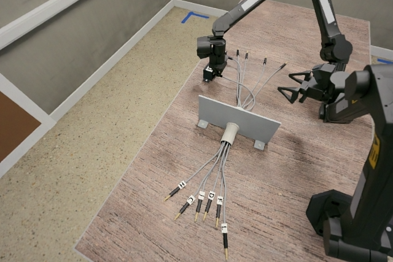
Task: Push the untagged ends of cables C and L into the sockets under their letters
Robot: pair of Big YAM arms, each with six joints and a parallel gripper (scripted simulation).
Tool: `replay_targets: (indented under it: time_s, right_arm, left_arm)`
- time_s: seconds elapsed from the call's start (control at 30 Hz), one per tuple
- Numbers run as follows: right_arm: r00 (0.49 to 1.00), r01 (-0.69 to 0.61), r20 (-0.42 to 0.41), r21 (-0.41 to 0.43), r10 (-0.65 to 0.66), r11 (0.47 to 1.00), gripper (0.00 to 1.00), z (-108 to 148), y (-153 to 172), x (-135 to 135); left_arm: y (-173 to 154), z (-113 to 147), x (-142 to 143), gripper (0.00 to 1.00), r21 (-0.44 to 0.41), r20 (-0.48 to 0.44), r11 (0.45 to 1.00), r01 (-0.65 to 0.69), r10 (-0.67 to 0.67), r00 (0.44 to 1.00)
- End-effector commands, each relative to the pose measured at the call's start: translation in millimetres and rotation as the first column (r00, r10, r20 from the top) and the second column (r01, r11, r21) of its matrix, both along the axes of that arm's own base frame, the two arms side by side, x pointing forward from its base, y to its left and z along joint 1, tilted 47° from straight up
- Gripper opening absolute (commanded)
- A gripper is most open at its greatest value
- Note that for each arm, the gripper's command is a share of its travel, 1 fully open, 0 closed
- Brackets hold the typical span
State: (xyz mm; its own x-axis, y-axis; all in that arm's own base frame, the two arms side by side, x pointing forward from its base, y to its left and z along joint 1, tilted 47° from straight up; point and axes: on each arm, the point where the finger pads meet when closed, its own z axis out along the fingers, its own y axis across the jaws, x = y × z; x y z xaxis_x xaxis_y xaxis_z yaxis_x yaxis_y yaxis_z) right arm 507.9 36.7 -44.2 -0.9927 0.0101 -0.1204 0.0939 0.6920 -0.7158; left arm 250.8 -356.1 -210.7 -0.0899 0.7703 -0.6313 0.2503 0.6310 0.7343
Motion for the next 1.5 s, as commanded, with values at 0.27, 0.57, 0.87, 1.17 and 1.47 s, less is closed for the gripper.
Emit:
replay_targets:
  time_s: [0.27,0.57,0.87,1.17,1.47]
  right_arm:
    - [0.996,0.021,0.085,0.026,-0.024,0.999,0.05,3.7,4.2,6.5]
    - [0.998,0.014,0.067,0.021,-0.016,1.000,0.05,3.3,3.6,4.5]
    - [0.997,0.022,0.076,0.023,-0.023,1.000,0.05,-0.1,5.4,10.0]
    - [0.996,0.034,0.077,0.021,-0.036,0.999,0.05,3.0,-8.4,11.9]
    - [0.997,0.035,0.068,0.018,-0.036,0.999,0.05,5.2,-9.4,10.2]
  left_arm:
    - [-11.0,2.0,2.7,1.00,-0.032,0.009,0.999,0.000,0.000,1.000]
    - [-11.0,2.0,2.7,1.00,-0.032,0.009,0.999,0.000,0.000,1.000]
    - [-11.0,2.0,2.7,1.00,-0.032,0.009,0.999,0.000,0.000,1.000]
    - [-11.0,2.0,2.7,1.00,-0.032,0.009,0.999,0.000,0.000,1.000]
    - [-11.0,2.0,2.7,1.00,-0.032,0.009,0.999,0.000,0.000,1.000]
